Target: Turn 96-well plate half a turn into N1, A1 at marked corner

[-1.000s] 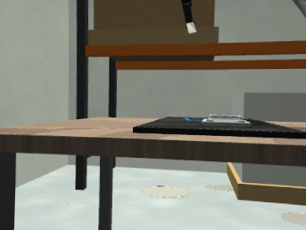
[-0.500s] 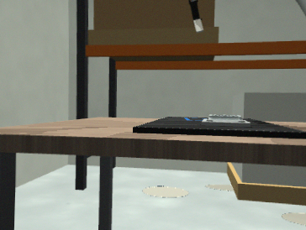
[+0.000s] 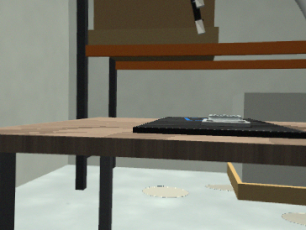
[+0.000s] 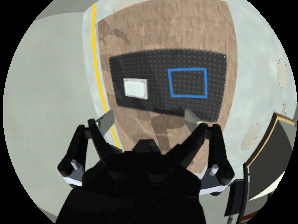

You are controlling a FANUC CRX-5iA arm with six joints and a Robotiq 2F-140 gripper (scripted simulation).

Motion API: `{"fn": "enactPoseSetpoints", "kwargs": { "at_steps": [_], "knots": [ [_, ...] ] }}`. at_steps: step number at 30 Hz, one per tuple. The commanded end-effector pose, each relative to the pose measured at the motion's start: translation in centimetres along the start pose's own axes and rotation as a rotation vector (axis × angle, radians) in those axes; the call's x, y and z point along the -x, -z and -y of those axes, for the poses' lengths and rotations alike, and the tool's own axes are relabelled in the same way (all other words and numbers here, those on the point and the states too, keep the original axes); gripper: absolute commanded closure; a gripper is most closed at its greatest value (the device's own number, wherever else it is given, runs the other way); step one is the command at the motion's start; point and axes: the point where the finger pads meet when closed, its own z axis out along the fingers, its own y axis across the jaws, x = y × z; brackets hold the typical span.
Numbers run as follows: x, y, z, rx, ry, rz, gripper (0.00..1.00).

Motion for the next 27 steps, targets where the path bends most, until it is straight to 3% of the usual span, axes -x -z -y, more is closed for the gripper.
{"fn": "enactPoseSetpoints", "kwargs": {
  "at_steps": [1, 2, 6, 12, 15, 17, 22, 27],
  "knots": [
    [-0.5, -1.2, 0.0, 0.012, 0.011, -0.001, 0.00],
    [-0.6, -1.6, 0.1, 0.012, 0.011, -0.001, 0.00],
    [-1.3, -3.5, 0.2, 0.092, 0.108, 0.008, 0.00],
    [-2.0, -5.7, 0.4, 0.092, 0.108, 0.008, 0.00],
    [-2.4, -7.1, 0.7, 0.149, 0.190, 0.014, 0.00],
    [-2.4, -7.1, 0.7, 0.149, 0.190, 0.014, 0.00],
    [-3.1, -9.3, 1.0, 0.169, 0.220, 0.016, 0.00],
    [-3.7, -11.7, 1.5, 0.241, 0.344, 0.024, 0.00]
  ]
}}
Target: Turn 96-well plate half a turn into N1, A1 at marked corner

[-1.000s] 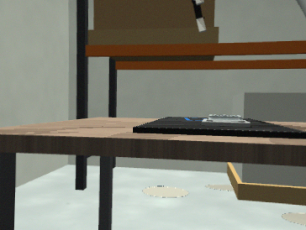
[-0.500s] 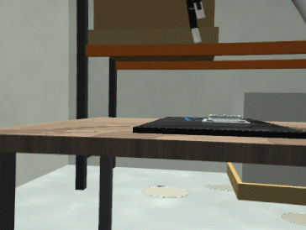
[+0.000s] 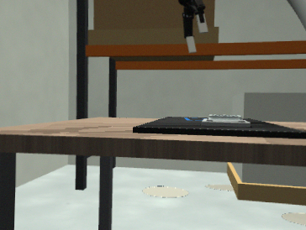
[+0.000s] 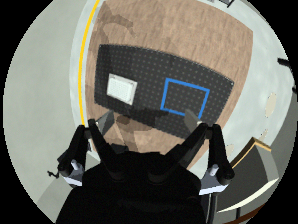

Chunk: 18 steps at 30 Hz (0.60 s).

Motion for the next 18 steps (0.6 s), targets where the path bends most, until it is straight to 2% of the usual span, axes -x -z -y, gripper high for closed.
{"fn": "enactPoseSetpoints", "kwargs": {
  "at_steps": [1, 4, 5, 7, 10, 14, 18],
  "knots": [
    [-0.8, -2.0, 0.7, 0.044, 0.070, 0.001, 0.00],
    [-1.1, -2.7, 0.9, 0.044, 0.070, 0.001, 0.00],
    [-1.2, -3.1, 1.1, 0.059, 0.100, 0.002, 0.00],
    [-1.2, -3.1, 1.1, 0.059, 0.100, 0.002, 0.00],
    [-1.7, -4.4, 1.7, 0.103, 0.189, 0.005, 0.00],
    [-2.2, -5.9, 2.4, 0.112, 0.206, 0.005, 0.00],
    [-2.7, -7.5, 3.4, 0.163, 0.329, 0.008, 0.00]
  ]
}}
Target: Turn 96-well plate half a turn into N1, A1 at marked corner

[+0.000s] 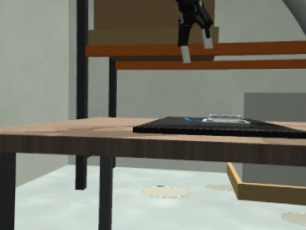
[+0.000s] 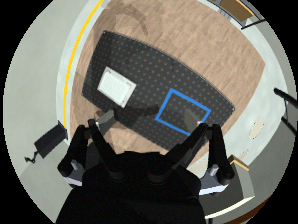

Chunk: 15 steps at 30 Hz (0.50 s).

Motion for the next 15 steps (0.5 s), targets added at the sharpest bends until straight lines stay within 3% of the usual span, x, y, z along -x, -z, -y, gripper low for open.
{"fn": "enactPoseSetpoints", "kwargs": {
  "at_steps": [1, 6, 11, 15],
  "knots": [
    [-0.9, -1.7, 1.1, 0.050, 0.113, -0.001, 0.00],
    [-1.4, -2.6, 1.7, 0.050, 0.113, -0.001, 0.00],
    [-2.2, -4.4, 3.2, 0.104, 0.270, 0.000, 0.00],
    [-2.6, -5.4, 4.0, 0.104, 0.270, 0.000, 0.00]
  ]
}}
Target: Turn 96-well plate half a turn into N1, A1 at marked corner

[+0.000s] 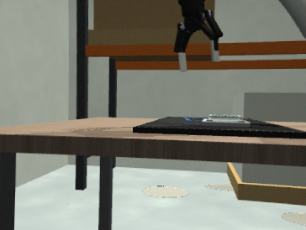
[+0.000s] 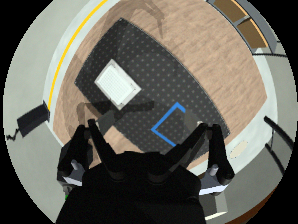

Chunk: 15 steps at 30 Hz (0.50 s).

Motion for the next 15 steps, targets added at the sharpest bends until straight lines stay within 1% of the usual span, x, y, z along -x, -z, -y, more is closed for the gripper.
{"fn": "enactPoseSetpoints", "kwargs": {
  "at_steps": [1, 5, 9, 14, 15],
  "knots": [
    [-0.8, -1.0, 0.9, 0.019, 0.051, -0.003, 0.00],
    [-1.6, -2.3, 2.2, 0.055, 0.180, -0.005, 0.00],
    [-2.1, -2.9, 2.9, 0.056, 0.185, -0.005, 0.00],
    [-2.9, -4.3, 4.7, 0.090, 0.348, -0.010, 0.00],
    [-3.1, -4.6, 5.1, 0.092, 0.358, -0.011, 0.00]
  ]
}}
